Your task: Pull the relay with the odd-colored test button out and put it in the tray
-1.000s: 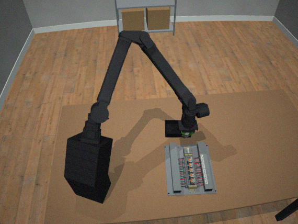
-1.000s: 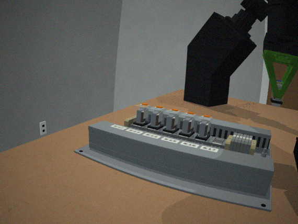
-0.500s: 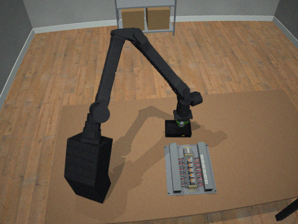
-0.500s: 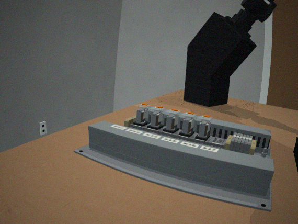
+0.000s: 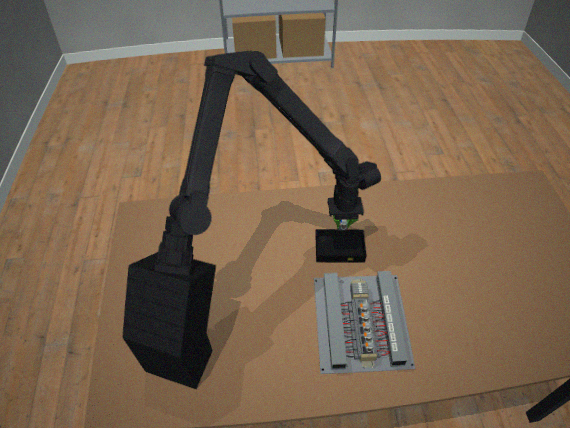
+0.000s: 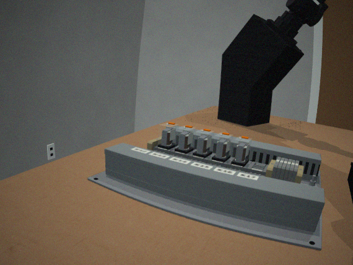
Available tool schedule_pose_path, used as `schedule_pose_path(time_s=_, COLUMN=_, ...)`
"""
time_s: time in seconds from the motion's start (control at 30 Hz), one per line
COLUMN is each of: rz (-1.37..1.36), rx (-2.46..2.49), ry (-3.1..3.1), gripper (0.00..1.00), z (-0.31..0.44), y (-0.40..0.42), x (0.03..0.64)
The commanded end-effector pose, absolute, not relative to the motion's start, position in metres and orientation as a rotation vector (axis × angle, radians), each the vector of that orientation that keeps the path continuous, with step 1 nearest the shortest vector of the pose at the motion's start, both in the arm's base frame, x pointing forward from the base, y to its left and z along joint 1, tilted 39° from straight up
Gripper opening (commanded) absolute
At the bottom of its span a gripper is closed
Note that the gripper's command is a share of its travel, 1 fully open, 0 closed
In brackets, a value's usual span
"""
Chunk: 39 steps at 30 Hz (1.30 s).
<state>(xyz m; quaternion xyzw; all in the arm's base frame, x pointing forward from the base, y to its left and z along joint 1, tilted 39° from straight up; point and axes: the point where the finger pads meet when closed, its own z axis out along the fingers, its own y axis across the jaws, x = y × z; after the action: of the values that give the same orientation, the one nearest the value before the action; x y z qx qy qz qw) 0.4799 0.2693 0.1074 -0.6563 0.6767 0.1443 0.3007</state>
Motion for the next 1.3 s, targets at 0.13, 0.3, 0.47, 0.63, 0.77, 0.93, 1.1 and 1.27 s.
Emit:
schedule_pose_path(time_s=0.13, rz=0.355, rx=-1.685, ry=1.794, gripper=0.0, z=0.1401, y=0.2669, x=0.491)
schedule_pose_path(time_s=0.3, rz=0.353, rx=-1.684, ry=1.787, gripper=0.0, z=0.1424, y=0.269, x=0.4918)
schedule_pose_path(time_s=0.47, rz=0.353, rx=-1.684, ry=1.784, gripper=0.0, z=0.1432, y=0.2698, x=0.4921)
schedule_pose_path(time_s=0.63, rz=0.352, rx=-1.684, ry=1.782, gripper=0.0, z=0.1436, y=0.2702, x=0.4923)
schedule_pose_path(time_s=0.77, rz=0.352, rx=-1.685, ry=1.782, gripper=0.0, z=0.1438, y=0.2705, x=0.4924)
schedule_pose_path(time_s=0.93, rz=0.352, rx=-1.685, ry=1.781, gripper=0.0, z=0.144, y=0.2706, x=0.4925)
schedule_pose_path(time_s=1.1, rz=0.352, rx=-1.685, ry=1.781, gripper=0.0, z=0.144, y=0.2706, x=0.4925)
schedule_pose_path(time_s=1.27, rz=0.352, rx=-1.685, ry=1.781, gripper=0.0, z=0.144, y=0.2707, x=0.4925)
